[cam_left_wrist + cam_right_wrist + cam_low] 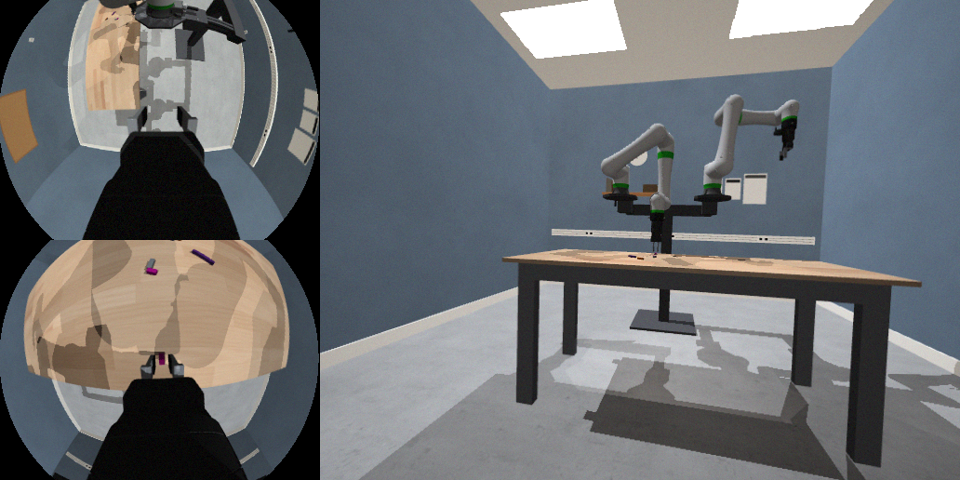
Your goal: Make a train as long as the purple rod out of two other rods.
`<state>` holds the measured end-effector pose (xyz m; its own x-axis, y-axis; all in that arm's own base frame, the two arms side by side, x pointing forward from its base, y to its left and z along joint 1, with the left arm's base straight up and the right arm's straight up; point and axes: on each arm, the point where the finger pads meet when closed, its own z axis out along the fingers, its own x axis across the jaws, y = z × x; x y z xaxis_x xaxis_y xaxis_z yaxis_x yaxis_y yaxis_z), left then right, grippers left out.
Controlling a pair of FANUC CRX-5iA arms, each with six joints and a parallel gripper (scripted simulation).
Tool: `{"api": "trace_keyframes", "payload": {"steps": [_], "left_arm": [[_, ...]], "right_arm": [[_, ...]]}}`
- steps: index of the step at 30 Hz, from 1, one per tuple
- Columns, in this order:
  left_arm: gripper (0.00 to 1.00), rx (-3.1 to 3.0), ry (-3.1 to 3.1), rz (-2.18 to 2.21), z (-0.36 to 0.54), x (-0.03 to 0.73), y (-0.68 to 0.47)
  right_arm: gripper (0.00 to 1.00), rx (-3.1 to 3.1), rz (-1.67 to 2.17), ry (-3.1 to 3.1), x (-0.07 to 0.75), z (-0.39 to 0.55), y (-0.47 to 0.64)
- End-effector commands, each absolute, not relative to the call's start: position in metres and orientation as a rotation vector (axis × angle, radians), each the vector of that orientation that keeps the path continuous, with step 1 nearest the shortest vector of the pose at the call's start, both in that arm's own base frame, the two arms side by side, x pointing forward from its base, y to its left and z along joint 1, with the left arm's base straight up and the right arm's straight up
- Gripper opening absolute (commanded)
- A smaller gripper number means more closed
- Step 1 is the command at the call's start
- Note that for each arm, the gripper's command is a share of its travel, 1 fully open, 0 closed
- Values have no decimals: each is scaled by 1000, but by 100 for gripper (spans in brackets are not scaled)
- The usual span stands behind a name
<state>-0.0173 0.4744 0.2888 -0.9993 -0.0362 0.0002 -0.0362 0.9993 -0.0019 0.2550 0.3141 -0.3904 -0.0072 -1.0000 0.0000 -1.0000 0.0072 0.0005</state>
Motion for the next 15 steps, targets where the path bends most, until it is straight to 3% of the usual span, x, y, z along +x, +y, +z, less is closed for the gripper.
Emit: {"api": "trace_keyframes", "payload": {"steps": [1, 15], "left_arm": [[100, 57, -3141, 0, 290, -17, 475], [100, 57, -3141, 0, 290, -17, 475]], "right_arm": [[54, 2214, -1, -2230, 255, -390, 315], [54, 2214, -1, -2230, 255, -397, 315]]}}
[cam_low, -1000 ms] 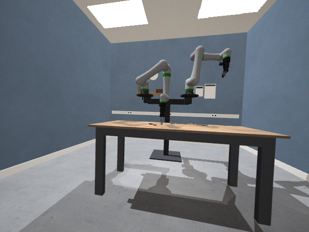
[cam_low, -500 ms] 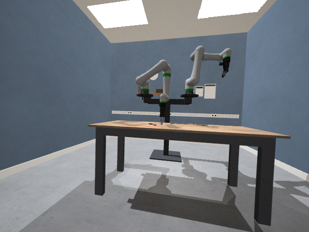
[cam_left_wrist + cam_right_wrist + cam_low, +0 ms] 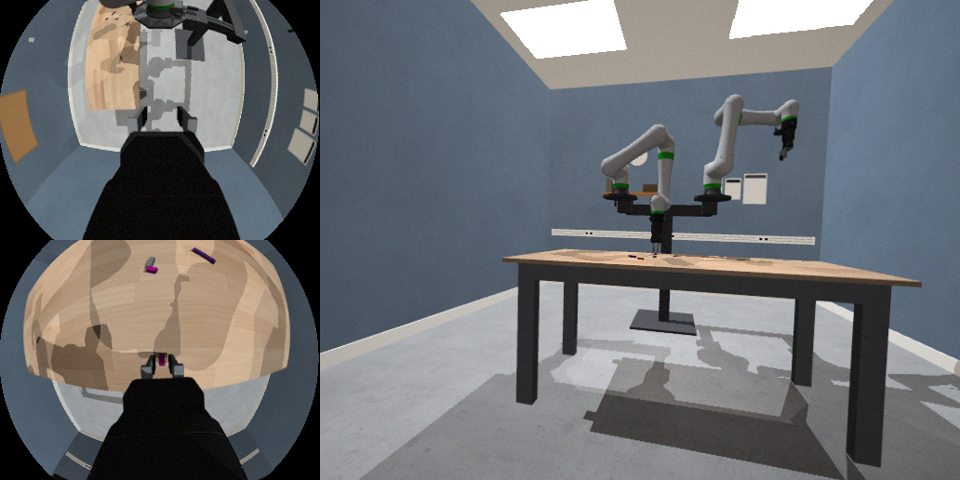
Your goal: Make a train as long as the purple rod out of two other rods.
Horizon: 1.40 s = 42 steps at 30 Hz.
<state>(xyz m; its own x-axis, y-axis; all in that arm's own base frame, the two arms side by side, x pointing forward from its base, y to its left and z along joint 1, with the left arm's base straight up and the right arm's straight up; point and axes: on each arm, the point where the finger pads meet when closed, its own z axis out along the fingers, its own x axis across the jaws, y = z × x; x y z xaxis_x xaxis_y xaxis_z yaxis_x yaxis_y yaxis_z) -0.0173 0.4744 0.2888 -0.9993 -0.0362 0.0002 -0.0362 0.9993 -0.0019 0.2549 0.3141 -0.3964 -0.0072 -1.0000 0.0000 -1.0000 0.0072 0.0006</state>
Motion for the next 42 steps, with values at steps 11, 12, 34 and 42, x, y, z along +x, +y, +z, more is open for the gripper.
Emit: {"api": "trace_keyframes", "payload": {"steps": [11, 12, 34, 42], "left_arm": [[100, 57, -3141, 0, 290, -17, 475], [100, 57, -3141, 0, 290, -17, 475], [100, 57, -3141, 0, 290, -17, 475], [100, 57, -3141, 0, 290, -17, 475]], "right_arm": [[54, 2214, -1, -2230, 255, -404, 315], [54, 2214, -1, -2230, 255, -404, 315], [54, 2214, -1, -2230, 255, -405, 315], [54, 2214, -1, -2230, 255, -405, 315]]}}
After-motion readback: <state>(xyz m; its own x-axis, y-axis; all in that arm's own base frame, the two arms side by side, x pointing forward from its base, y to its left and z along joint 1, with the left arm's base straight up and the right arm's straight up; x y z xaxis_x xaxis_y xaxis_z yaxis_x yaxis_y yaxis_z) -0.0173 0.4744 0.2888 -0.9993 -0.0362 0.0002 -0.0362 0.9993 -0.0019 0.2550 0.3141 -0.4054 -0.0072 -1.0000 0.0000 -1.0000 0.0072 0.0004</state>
